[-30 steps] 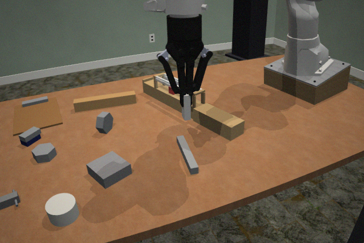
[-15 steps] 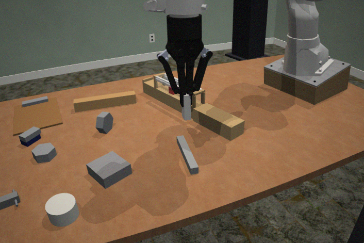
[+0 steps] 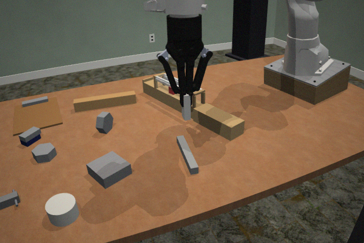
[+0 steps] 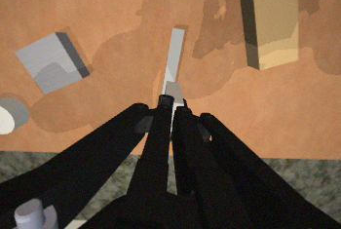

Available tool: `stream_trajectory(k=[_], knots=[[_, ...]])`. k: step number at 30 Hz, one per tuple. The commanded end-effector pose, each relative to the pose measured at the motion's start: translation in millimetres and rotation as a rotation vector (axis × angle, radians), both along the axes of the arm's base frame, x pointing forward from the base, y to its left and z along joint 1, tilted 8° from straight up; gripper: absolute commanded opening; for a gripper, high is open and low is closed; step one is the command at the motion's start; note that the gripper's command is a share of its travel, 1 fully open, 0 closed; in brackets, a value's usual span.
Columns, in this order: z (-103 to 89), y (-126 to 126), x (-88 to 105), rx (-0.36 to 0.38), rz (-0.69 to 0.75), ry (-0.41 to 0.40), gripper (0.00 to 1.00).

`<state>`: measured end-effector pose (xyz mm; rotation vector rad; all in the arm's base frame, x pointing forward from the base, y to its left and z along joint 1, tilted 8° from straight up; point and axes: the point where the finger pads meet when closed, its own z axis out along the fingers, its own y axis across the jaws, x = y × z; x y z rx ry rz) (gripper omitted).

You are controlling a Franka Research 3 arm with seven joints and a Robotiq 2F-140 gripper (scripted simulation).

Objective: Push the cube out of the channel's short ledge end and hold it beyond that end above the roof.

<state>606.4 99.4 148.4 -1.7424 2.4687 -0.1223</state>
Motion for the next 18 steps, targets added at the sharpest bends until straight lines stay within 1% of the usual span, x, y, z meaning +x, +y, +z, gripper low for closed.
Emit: stream_trajectory(k=[1,6,7,18], knots=[[-0.3,-0.7,0.0,-0.002,-0.003,0.002,0.00],[-0.3,-0.7,0.0,-0.002,-0.003,0.002,0.00],[-0.3,-0.7,0.0,-0.002,-0.003,0.002,0.23],[-0.3,-0.7,0.0,-0.002,-0.003,0.002,0.23]])
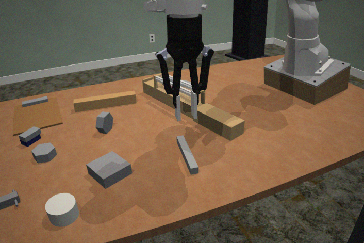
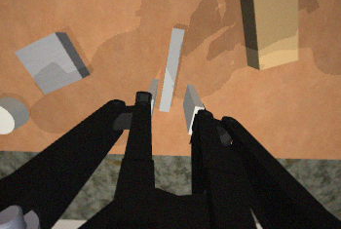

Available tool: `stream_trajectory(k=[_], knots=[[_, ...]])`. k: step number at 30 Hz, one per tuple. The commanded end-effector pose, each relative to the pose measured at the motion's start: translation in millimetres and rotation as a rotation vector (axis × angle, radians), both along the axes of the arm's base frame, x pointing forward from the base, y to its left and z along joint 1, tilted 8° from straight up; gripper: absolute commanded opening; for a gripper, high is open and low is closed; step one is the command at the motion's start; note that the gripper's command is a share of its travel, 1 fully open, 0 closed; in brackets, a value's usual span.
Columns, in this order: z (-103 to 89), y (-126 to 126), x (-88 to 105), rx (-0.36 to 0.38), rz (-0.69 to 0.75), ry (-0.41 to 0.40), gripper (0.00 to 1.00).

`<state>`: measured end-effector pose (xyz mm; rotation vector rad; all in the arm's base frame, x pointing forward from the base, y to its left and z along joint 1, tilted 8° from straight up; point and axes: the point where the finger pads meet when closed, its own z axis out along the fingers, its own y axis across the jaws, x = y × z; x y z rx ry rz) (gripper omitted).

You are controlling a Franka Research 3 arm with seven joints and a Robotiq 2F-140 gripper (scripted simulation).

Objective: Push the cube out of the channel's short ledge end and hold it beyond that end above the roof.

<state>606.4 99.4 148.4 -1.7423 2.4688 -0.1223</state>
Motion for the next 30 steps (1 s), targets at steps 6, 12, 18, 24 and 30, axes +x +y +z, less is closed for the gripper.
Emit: stream_trajectory(k=[6,12,18,24,30], knots=[[-0.3,-1,0.0,-0.002,-0.003,0.002,0.23],[-0.3,-1,0.0,-0.002,-0.003,0.002,0.23],[-0.3,-1,0.0,-0.002,-0.003,0.002,0.23],[-0.8,-1,0.1,-0.002,-0.003,0.002,0.23],[-10.6,-1,1.5,-0.002,-0.003,0.002,0.23]])
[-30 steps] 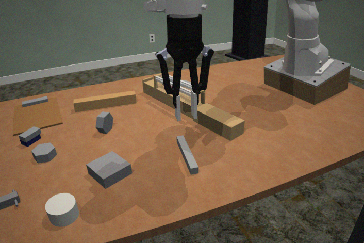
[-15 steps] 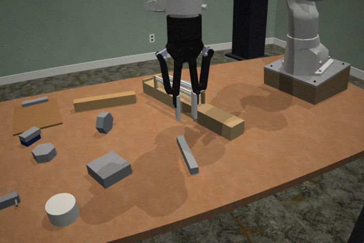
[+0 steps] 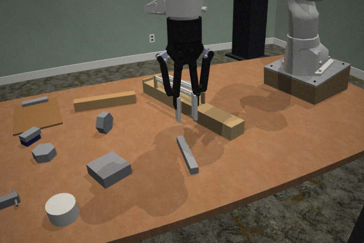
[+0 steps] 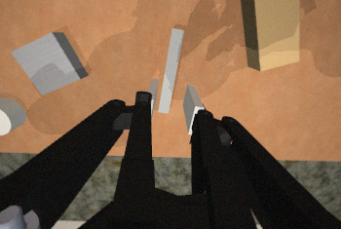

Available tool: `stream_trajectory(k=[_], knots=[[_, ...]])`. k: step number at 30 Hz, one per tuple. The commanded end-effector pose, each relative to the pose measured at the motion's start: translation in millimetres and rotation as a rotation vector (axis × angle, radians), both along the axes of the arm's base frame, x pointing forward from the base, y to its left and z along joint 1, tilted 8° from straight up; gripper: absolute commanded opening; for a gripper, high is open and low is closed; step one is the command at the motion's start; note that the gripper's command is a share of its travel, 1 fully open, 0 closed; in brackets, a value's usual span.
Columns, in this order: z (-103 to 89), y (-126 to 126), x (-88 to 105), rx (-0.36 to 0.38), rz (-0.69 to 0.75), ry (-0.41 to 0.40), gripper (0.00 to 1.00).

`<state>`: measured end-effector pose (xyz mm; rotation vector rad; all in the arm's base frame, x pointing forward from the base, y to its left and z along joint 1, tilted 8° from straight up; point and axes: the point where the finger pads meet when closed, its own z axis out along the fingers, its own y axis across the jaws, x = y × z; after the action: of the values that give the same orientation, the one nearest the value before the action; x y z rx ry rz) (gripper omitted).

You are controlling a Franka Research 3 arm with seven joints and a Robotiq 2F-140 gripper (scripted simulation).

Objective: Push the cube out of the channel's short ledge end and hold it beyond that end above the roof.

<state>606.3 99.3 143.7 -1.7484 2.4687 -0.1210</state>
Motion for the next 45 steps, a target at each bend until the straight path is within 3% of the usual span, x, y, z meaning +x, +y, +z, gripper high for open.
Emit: stream_trajectory(k=[1,9,13,23,37,45], knots=[[-10.6,-1,2.2,0.000,-0.006,-0.002,0.23],[-63.4,-1,9.9,0.000,-0.006,-0.002,0.23],[-80.2,-1,12.3,0.000,-0.006,-0.002,0.23],[-85.4,-1,13.1,0.000,-0.006,-0.002,0.23],[-107.7,-1,16.2,0.000,-0.006,-0.002,0.23],[-108.5,-1,16.3,0.000,-0.006,-0.002,0.23]])
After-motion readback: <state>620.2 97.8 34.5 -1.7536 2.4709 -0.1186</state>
